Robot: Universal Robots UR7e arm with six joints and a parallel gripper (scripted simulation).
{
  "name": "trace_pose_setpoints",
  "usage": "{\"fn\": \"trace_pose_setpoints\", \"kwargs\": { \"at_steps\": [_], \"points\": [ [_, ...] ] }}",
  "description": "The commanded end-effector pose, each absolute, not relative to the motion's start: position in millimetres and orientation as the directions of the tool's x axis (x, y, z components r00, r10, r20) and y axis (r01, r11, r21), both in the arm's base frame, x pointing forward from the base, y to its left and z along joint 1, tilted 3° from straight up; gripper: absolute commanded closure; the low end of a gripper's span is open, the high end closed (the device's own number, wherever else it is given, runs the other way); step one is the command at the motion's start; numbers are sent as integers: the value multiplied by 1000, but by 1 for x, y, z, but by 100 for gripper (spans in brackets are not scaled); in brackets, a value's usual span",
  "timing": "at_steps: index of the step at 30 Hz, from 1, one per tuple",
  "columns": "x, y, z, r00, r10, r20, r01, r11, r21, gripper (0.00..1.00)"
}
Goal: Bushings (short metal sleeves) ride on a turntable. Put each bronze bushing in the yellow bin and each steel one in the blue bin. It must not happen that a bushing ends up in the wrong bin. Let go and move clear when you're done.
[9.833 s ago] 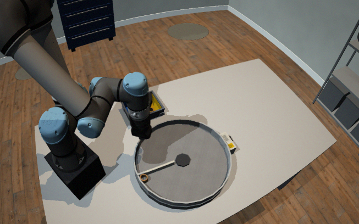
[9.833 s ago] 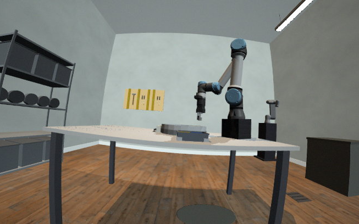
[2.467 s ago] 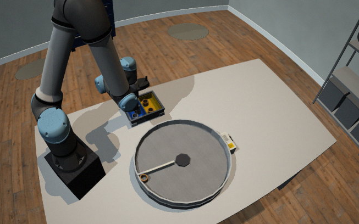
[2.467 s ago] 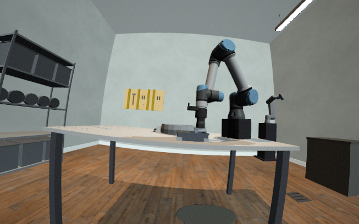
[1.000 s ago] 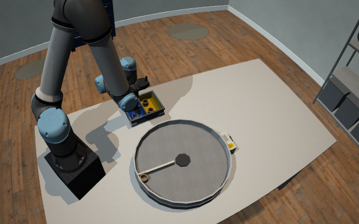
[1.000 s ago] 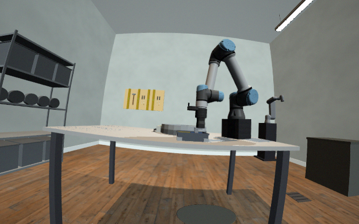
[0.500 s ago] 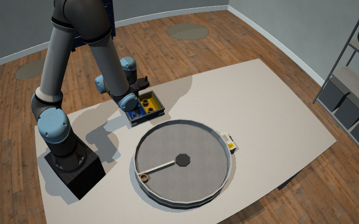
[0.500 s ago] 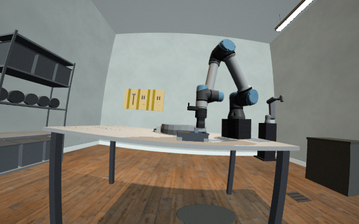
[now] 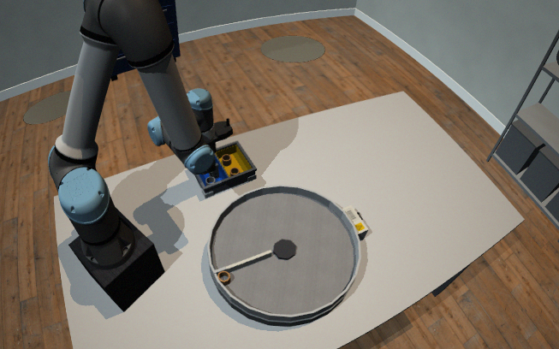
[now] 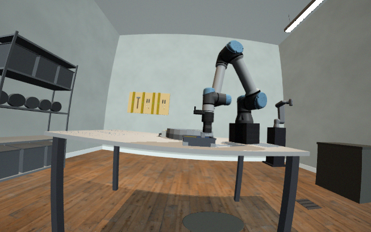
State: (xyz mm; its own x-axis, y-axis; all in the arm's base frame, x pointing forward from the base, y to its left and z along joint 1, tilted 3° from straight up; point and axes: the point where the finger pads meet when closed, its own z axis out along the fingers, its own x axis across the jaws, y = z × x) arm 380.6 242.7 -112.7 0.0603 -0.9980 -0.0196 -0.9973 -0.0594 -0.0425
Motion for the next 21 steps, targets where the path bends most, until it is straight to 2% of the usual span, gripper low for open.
{"fn": "trace_pose_setpoints", "kwargs": {
  "at_steps": [1, 21],
  "points": [
    [381, 243, -112, 60, -998, -20, -997, -59, -44, 58],
    [380, 243, -106, 60, -998, -20, -997, -59, -44, 58]
  ]
}}
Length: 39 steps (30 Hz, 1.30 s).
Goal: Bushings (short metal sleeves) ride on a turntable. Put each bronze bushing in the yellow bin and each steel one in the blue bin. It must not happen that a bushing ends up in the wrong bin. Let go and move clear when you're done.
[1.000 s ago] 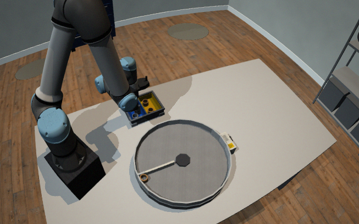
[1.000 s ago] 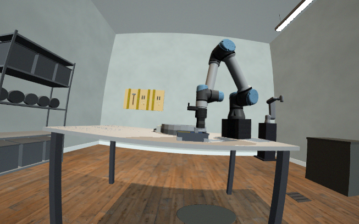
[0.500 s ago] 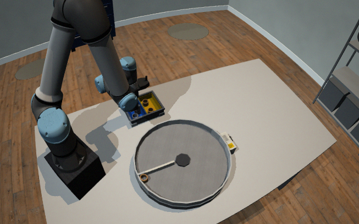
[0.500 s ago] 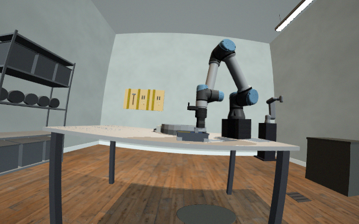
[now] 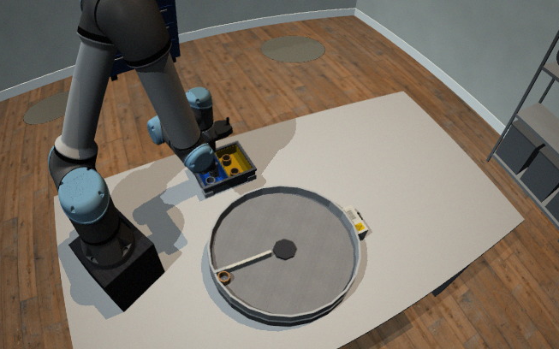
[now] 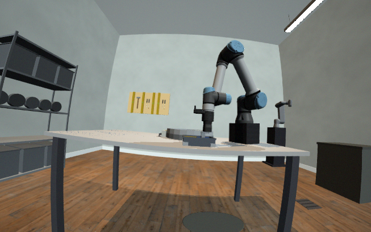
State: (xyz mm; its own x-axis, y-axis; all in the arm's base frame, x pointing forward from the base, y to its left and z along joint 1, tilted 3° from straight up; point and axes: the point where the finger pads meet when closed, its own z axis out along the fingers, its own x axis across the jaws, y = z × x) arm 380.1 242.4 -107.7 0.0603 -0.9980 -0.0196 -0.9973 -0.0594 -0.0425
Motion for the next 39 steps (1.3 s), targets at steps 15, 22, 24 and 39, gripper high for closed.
{"fn": "trace_pose_setpoints", "kwargs": {
  "at_steps": [15, 22, 24, 39],
  "points": [
    [380, 242, -101, 60, -998, -20, -997, -59, -44, 58],
    [380, 242, -99, 60, -998, -20, -997, -59, -44, 58],
    [380, 242, -99, 60, -998, -20, -997, -59, -44, 58],
    [380, 242, -95, 60, -998, -20, -997, -59, -44, 58]
  ]
}}
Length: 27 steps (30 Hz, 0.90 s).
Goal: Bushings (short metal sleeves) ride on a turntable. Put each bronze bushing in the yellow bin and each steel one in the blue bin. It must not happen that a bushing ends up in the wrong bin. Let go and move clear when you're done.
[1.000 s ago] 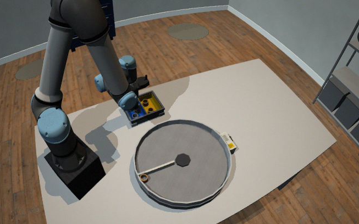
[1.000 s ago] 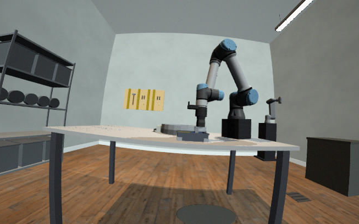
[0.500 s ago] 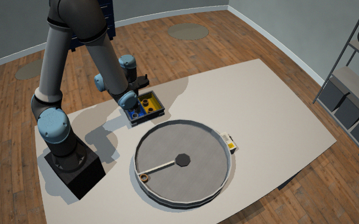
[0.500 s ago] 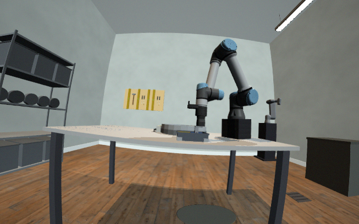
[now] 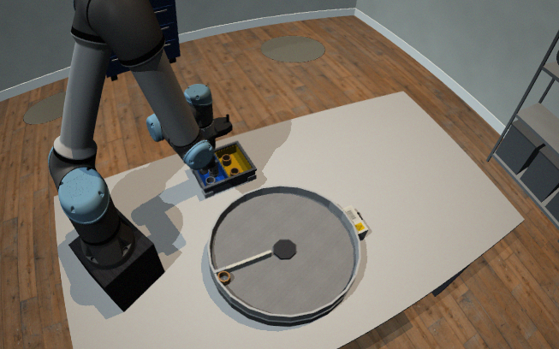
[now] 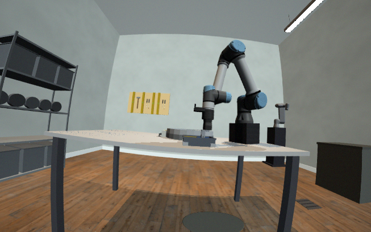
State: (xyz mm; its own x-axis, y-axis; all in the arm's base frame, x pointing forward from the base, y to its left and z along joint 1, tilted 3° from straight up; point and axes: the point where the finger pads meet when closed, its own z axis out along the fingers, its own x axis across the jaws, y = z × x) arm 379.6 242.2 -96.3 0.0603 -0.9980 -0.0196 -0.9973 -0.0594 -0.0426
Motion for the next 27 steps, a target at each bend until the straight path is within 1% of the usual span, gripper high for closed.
{"fn": "trace_pose_setpoints", "kwargs": {
  "at_steps": [1, 27],
  "points": [
    [380, 242, -95, 60, -998, -20, -997, -59, -44, 58],
    [380, 242, -89, 60, -998, -20, -997, -59, -44, 58]
  ]
}}
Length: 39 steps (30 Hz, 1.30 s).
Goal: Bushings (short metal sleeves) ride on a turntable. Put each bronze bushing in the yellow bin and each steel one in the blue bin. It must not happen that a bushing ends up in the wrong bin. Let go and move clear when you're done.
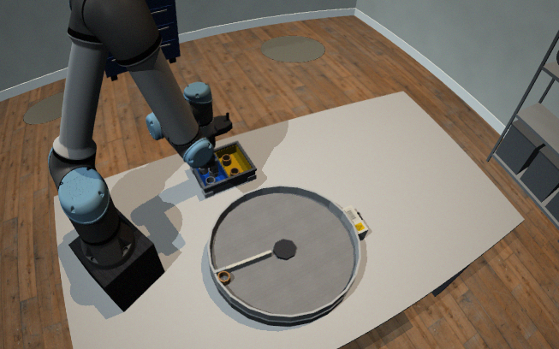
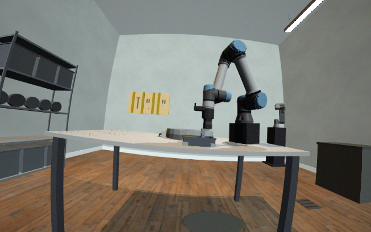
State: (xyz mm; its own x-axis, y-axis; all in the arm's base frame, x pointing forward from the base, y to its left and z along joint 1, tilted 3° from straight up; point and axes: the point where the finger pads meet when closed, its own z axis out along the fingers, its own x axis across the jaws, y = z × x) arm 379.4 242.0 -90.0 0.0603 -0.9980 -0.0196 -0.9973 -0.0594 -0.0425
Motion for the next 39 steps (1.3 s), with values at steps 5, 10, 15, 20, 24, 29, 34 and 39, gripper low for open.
{"fn": "trace_pose_setpoints", "kwargs": {
  "at_steps": [5, 10, 15, 20, 24, 29, 34, 39],
  "points": [
    [380, 242, -87, 60, -998, -20, -997, -59, -44, 58],
    [380, 242, -85, 60, -998, -20, -997, -59, -44, 58],
    [379, 242, -83, 60, -998, -20, -997, -59, -44, 58],
    [379, 242, -83, 60, -998, -20, -997, -59, -44, 58],
    [378, 241, -45, 60, -998, -20, -997, -59, -44, 58],
    [377, 241, -26, 60, -998, -20, -997, -59, -44, 58],
    [376, 240, 4, 60, -998, -20, -997, -59, -44, 58],
    [375, 240, 13, 60, -998, -20, -997, -59, -44, 58]
  ]
}}
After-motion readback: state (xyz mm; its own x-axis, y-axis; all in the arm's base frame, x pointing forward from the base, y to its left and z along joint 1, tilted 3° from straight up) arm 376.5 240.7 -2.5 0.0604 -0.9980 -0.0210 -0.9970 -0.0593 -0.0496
